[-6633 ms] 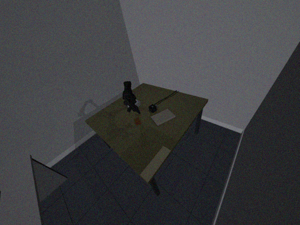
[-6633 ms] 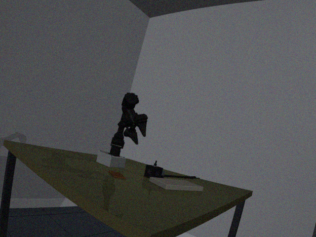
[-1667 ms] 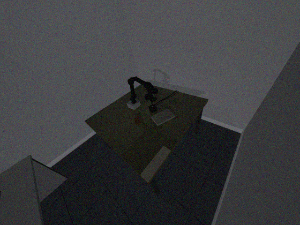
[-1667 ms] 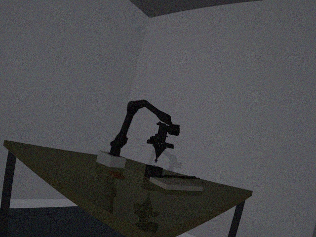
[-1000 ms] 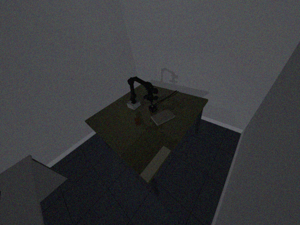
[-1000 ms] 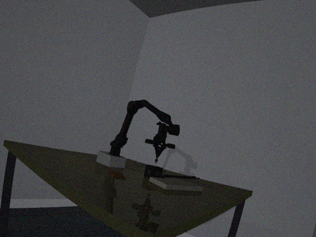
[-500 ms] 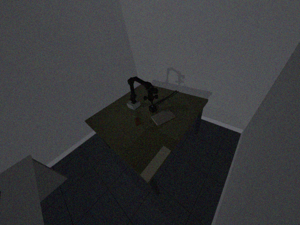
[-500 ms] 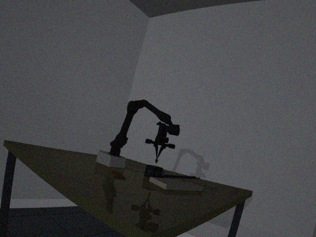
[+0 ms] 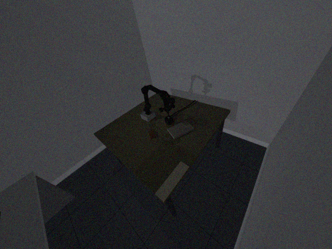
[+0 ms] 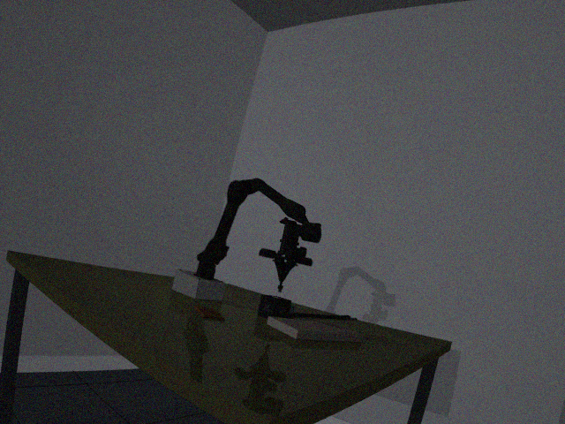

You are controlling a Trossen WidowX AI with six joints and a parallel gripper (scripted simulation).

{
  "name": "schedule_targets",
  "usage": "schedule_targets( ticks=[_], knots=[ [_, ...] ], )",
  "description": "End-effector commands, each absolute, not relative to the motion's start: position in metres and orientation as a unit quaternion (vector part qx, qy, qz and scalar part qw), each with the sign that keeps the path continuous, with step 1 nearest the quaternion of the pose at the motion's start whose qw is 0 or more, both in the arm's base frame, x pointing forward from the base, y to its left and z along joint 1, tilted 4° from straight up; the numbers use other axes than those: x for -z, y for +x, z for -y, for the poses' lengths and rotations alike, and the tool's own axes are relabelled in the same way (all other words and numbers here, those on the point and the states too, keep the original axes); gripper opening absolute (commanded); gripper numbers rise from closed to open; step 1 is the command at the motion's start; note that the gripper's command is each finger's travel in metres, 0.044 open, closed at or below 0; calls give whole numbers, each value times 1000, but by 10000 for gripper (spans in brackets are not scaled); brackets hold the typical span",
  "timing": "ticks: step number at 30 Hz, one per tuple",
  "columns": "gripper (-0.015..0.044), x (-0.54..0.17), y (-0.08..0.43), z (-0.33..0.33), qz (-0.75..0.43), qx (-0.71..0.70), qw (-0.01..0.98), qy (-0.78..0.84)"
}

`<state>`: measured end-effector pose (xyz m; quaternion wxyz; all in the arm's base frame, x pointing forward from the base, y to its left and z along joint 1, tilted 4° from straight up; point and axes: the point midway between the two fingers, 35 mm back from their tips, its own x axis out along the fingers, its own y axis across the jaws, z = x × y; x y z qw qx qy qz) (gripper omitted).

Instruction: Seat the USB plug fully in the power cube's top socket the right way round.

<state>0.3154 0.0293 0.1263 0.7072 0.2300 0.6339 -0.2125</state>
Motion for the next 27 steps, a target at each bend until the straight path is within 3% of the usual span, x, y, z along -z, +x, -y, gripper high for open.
schedule_targets(
  ticks=[1,27],
  knots=[
    [0,-126,315,-29,-644,180,717,194],
    [0,-126,315,-29,-668,-45,741,-56]
  ],
)
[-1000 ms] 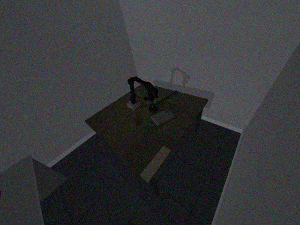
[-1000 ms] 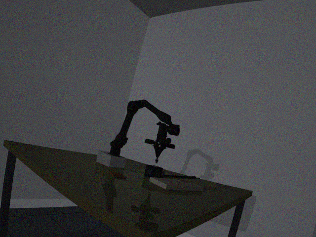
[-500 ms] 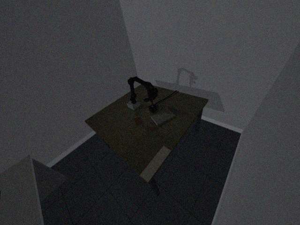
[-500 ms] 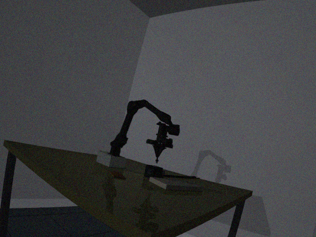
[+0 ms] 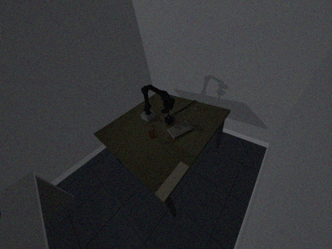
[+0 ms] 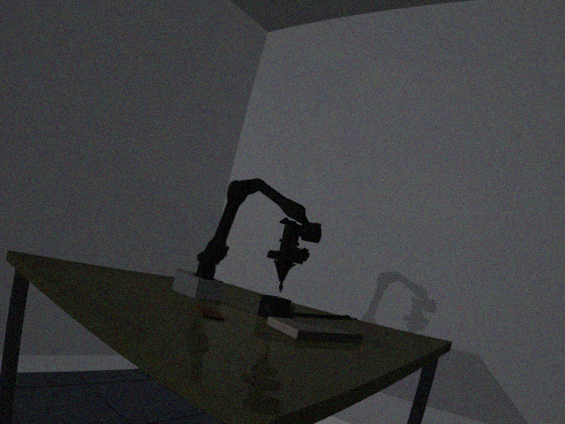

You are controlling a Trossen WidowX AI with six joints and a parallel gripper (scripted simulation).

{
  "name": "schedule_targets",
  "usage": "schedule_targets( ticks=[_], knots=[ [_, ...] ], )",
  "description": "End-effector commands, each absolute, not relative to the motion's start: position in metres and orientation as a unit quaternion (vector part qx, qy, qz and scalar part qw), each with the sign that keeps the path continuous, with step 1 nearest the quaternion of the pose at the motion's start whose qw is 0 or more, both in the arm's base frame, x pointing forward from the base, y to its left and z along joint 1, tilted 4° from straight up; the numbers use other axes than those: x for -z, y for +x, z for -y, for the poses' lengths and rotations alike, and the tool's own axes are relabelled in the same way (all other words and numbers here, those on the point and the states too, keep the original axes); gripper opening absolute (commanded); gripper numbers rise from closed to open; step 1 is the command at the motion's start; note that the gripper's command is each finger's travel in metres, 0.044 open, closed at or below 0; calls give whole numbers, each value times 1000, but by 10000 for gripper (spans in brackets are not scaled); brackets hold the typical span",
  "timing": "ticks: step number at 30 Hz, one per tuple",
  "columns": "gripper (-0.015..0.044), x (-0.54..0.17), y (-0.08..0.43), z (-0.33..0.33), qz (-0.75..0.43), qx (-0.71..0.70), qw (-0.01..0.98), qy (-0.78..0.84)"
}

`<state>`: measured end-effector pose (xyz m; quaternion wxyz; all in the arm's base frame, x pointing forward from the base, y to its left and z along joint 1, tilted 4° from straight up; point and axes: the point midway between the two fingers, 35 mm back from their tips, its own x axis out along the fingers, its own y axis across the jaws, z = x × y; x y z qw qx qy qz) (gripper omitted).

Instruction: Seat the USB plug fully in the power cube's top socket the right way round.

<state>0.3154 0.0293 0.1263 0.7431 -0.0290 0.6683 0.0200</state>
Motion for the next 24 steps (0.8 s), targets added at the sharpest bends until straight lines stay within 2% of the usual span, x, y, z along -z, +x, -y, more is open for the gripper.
schedule_targets(
  ticks=[1,24],
  knots=[
    [0,-126,315,-29,-667,-54,740,-66],
    [0,-126,315,-29,-621,-249,687,-283]
  ],
)
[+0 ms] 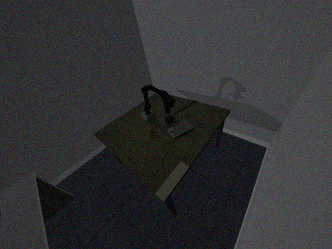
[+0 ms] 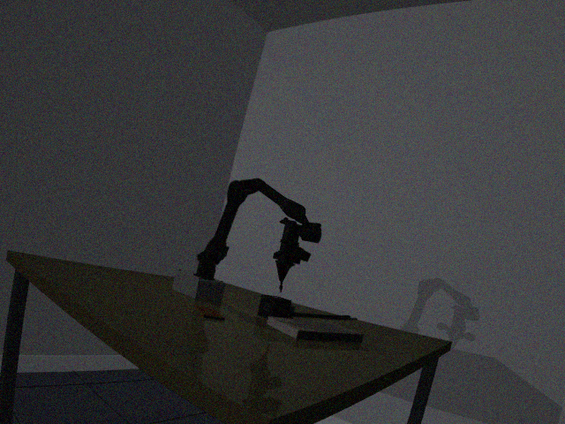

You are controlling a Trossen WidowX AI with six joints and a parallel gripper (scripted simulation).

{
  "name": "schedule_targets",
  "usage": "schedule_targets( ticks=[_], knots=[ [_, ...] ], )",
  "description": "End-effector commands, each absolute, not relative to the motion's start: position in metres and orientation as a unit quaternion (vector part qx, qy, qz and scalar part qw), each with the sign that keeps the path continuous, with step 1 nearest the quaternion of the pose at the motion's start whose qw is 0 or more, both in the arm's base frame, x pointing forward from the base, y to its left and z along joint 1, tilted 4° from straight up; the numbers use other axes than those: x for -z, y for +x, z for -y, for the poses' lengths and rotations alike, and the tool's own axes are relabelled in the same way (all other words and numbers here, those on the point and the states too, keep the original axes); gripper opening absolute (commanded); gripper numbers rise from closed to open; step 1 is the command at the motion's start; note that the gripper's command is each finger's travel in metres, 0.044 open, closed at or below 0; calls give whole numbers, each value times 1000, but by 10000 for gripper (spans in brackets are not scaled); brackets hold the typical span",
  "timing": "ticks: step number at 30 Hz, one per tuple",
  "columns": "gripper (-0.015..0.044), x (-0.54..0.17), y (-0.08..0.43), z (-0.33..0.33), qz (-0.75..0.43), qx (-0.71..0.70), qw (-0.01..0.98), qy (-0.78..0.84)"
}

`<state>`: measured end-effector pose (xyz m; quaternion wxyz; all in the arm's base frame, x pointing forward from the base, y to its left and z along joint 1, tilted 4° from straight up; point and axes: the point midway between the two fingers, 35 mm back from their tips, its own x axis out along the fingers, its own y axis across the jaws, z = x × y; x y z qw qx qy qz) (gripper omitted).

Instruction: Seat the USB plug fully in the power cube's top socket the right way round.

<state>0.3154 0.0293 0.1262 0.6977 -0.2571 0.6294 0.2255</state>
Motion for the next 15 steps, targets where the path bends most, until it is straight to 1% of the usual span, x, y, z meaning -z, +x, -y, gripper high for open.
schedule_targets(
  ticks=[1,15],
  knots=[
    [0,-126,315,-29,-618,-257,683,-292],
    [0,-126,315,-29,-561,-365,619,-411]
  ],
)
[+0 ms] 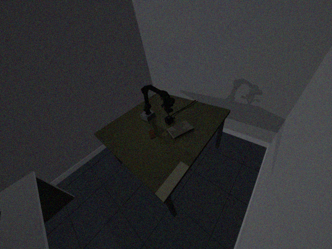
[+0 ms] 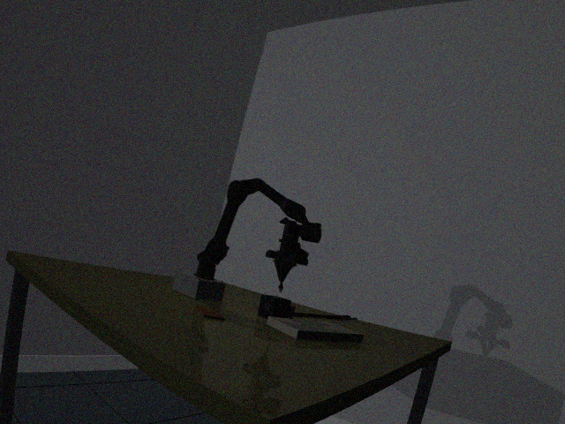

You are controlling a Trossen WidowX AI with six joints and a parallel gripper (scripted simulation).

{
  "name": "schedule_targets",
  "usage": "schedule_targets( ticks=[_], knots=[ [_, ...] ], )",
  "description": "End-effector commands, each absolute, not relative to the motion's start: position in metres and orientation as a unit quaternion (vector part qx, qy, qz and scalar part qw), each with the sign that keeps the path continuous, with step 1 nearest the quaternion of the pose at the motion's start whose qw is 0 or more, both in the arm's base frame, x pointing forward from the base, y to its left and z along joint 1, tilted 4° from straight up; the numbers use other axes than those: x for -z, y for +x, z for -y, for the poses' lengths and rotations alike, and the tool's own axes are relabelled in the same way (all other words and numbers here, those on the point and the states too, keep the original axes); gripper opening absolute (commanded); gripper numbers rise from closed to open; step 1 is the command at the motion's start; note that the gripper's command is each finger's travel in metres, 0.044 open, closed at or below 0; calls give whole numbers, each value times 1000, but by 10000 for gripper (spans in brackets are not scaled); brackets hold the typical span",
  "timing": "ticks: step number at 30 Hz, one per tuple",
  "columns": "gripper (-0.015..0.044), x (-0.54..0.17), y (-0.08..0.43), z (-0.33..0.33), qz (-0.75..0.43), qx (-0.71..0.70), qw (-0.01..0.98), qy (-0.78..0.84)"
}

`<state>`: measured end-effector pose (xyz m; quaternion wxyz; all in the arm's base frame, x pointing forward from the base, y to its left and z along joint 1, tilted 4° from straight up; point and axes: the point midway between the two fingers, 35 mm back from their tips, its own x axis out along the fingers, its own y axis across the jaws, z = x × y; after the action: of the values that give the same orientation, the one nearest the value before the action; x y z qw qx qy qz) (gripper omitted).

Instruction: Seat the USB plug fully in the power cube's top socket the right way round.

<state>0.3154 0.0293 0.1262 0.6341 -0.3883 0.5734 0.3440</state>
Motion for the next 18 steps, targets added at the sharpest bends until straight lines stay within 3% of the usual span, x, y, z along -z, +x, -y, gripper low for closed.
schedule_targets(
  ticks=[1,18],
  knots=[
    [0,-126,315,-29,-556,-373,613,-419],
    [0,-126,315,-29,-527,-412,582,-462]
  ],
)
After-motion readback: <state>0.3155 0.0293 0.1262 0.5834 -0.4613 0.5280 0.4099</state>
